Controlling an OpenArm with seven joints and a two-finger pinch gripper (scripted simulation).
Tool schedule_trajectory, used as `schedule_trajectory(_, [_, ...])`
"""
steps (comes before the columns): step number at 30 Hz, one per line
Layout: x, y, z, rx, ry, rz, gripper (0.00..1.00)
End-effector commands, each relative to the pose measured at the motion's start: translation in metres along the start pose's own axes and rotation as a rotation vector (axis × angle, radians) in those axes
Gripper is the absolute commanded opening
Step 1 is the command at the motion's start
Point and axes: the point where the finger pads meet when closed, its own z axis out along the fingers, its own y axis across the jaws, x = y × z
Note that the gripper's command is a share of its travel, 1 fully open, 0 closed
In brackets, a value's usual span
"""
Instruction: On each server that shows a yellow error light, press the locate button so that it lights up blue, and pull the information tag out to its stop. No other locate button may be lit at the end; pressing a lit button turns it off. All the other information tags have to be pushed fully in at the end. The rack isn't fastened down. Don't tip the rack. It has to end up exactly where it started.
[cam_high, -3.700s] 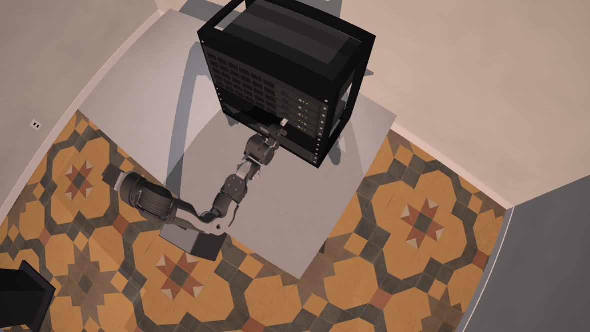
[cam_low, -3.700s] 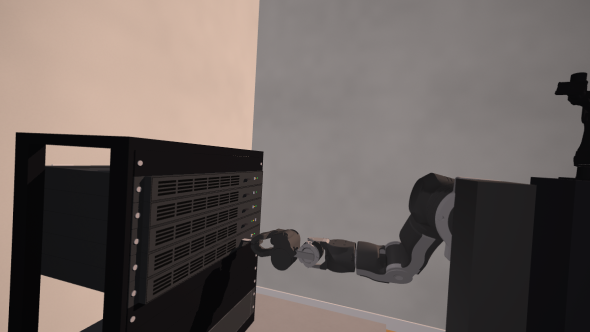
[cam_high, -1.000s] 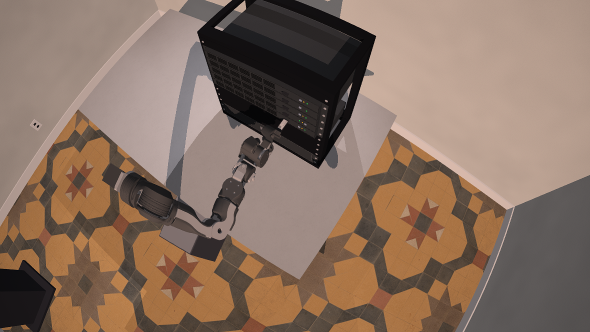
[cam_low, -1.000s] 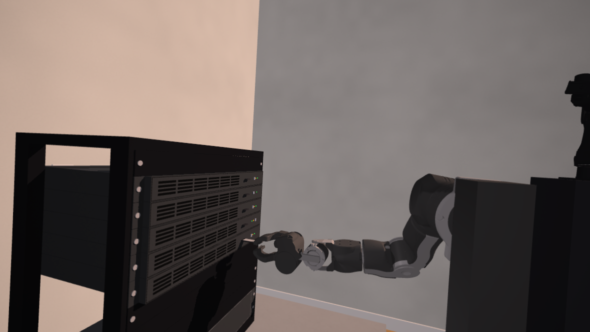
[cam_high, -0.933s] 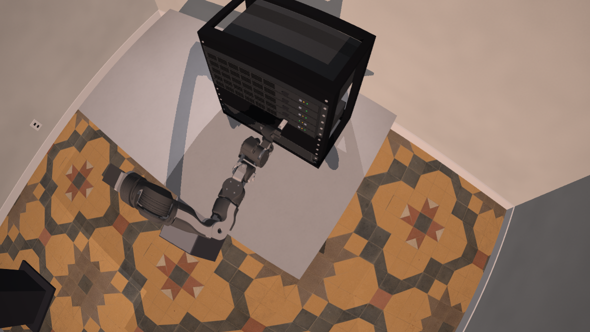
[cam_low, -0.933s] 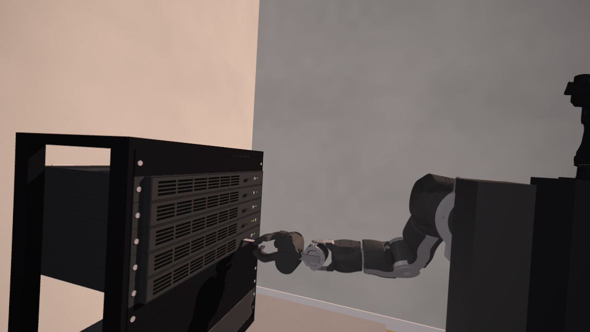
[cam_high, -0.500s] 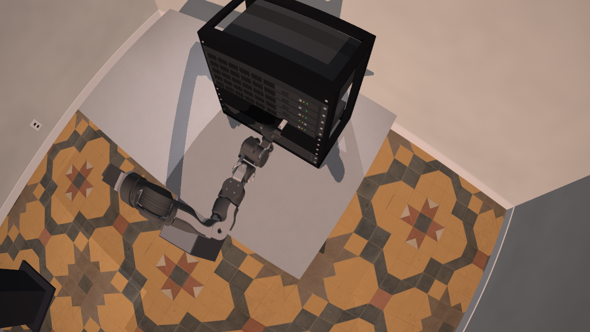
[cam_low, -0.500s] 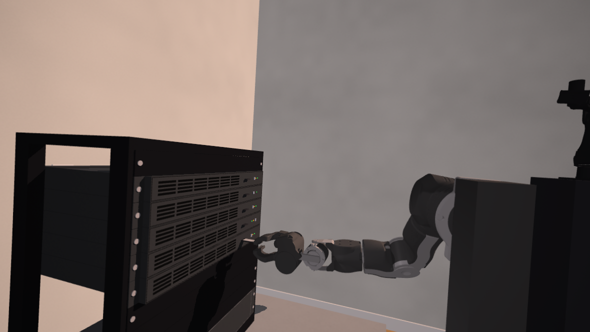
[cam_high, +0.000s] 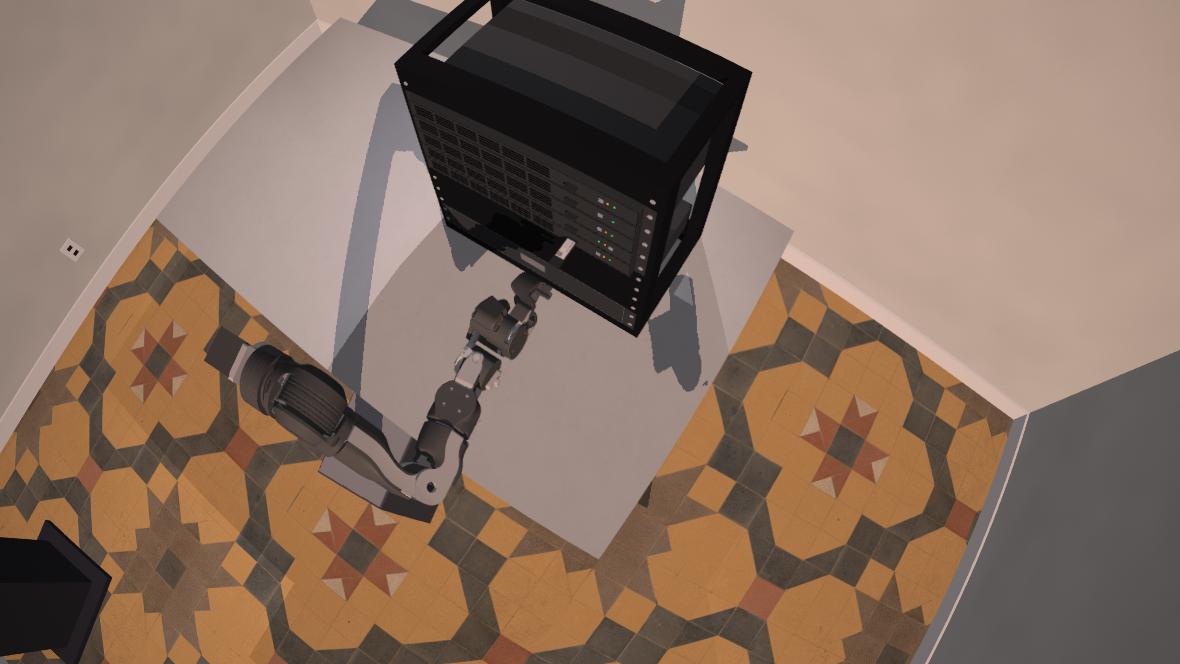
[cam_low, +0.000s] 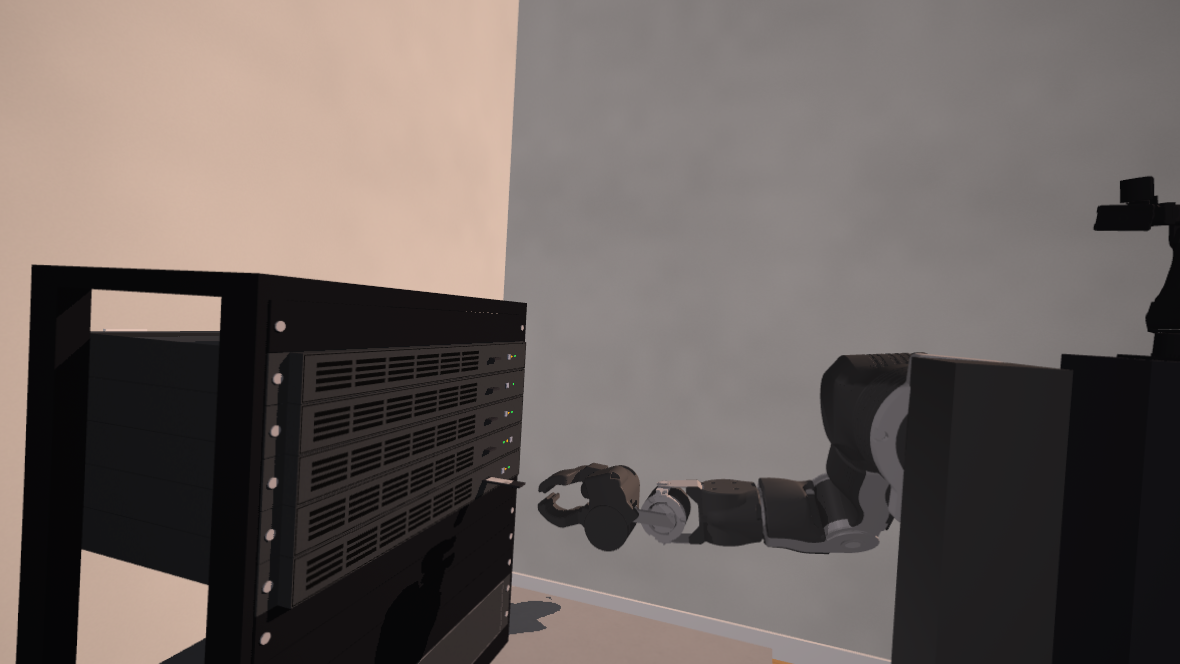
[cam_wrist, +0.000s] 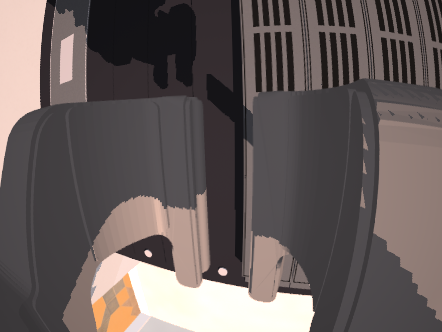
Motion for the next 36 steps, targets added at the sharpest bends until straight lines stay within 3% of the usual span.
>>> schedule_trajectory(1, [-0.001, 0.006, -0.002, -0.021, -0.002, 0.002, 0.10])
schedule_trajectory(11, [-0.004, 0.015, -0.006, -0.013, -0.008, -0.001, 0.10])
schedule_trajectory(15, [-0.005, 0.048, -0.006, -0.018, -0.007, -0.001, 0.10])
schedule_trajectory(36, [-0.005, 0.048, -0.007, -0.011, -0.006, 0.001, 0.10])
